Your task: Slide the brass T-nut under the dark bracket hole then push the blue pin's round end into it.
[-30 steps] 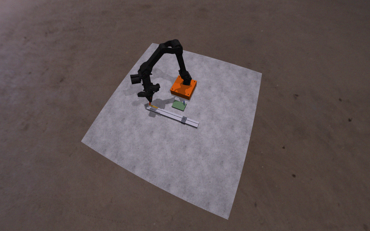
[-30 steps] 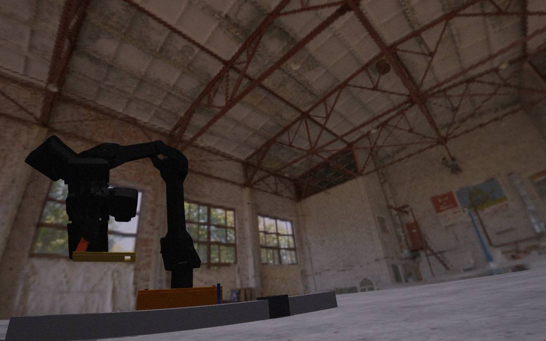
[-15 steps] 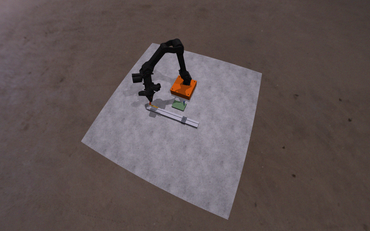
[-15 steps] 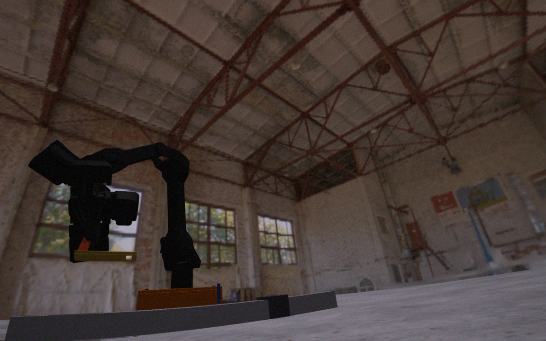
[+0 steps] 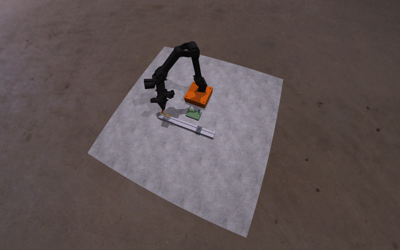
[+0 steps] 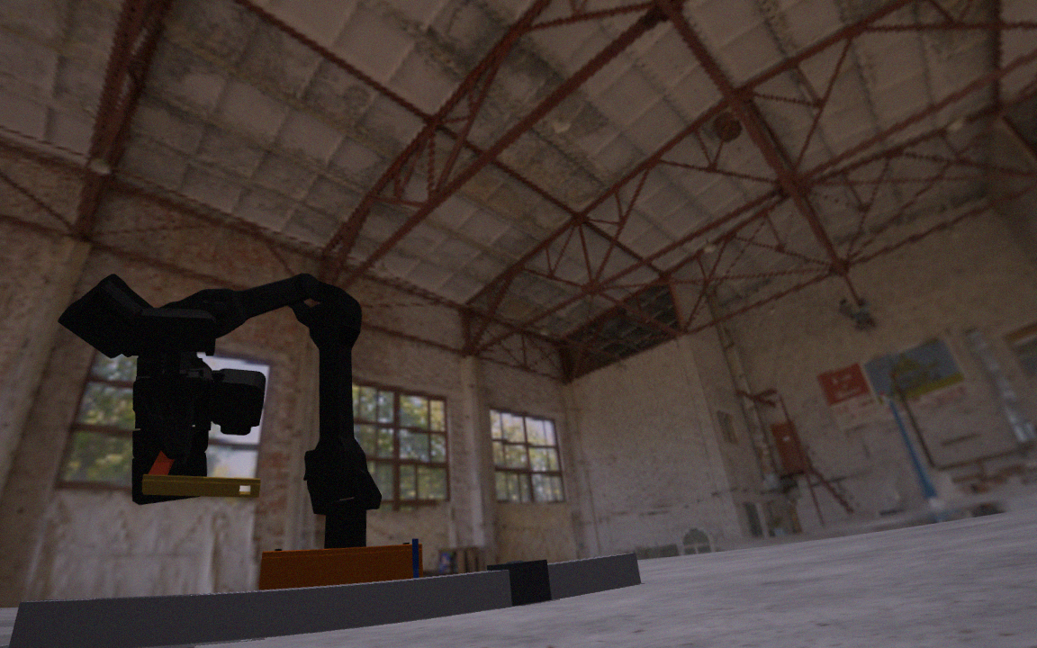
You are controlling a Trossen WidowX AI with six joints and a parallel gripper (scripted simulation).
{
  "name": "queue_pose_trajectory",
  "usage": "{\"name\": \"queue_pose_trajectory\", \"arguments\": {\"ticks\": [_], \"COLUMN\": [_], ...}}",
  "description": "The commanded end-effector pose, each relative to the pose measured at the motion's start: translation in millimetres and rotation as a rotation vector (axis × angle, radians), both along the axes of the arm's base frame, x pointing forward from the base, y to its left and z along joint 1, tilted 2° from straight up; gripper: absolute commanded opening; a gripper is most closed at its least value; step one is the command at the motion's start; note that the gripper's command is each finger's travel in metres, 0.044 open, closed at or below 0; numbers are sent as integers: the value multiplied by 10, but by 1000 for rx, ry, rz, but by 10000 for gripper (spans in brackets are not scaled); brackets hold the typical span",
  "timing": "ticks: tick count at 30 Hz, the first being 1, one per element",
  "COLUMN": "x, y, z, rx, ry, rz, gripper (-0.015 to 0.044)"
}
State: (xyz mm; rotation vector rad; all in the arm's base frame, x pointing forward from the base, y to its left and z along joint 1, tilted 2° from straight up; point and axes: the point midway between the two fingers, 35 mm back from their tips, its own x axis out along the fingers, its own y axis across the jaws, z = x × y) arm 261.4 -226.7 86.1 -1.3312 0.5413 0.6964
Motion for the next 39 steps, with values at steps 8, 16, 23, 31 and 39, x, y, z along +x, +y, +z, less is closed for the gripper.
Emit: {"name": "queue_pose_trajectory", "arguments": {"ticks": [8, 16, 23, 31, 39], "x": [0, -3, -9, -13, -13], "y": [0, -3, 0, 2, 0], "z": [-183, -313, -426, -490, -553], "rx": [8, 11, 14, 16, 16], "ry": [-6, -7, -8, -9, -9], "rz": [8, 11, 13, 15, 15], "gripper": [-150, -150, -150, -150, -150]}}
